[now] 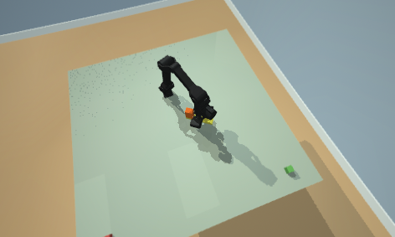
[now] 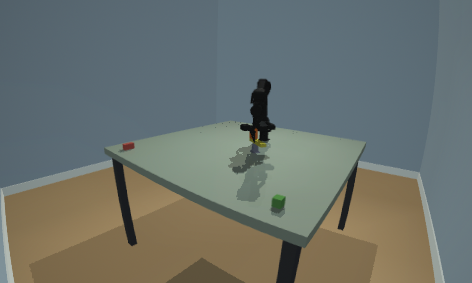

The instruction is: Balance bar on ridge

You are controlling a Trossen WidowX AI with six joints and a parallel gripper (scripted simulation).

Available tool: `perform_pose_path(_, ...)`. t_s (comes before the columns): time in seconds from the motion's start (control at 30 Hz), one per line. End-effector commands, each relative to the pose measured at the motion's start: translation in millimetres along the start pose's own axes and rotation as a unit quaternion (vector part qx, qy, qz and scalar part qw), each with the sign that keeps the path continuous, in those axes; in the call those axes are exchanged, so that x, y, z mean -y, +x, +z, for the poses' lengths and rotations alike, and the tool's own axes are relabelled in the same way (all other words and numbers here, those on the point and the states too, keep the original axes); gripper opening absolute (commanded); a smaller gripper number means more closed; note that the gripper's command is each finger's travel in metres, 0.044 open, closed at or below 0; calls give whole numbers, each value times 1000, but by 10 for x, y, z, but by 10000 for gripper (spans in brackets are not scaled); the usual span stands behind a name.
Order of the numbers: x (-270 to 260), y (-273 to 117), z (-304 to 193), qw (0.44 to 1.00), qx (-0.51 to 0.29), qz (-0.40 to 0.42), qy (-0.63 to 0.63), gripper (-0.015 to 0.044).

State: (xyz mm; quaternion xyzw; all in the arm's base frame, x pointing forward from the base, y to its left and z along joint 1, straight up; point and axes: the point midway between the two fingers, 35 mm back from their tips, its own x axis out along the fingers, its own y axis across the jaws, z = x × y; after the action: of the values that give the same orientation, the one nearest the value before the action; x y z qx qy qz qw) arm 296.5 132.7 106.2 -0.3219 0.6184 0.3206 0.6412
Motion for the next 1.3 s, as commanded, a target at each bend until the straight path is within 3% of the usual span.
perform_pose_path(0.0,-2,32,-3,1000,-1,1,1,0)
perform_pose_path(1.27,1,7,5,1000,0,0,0,0)
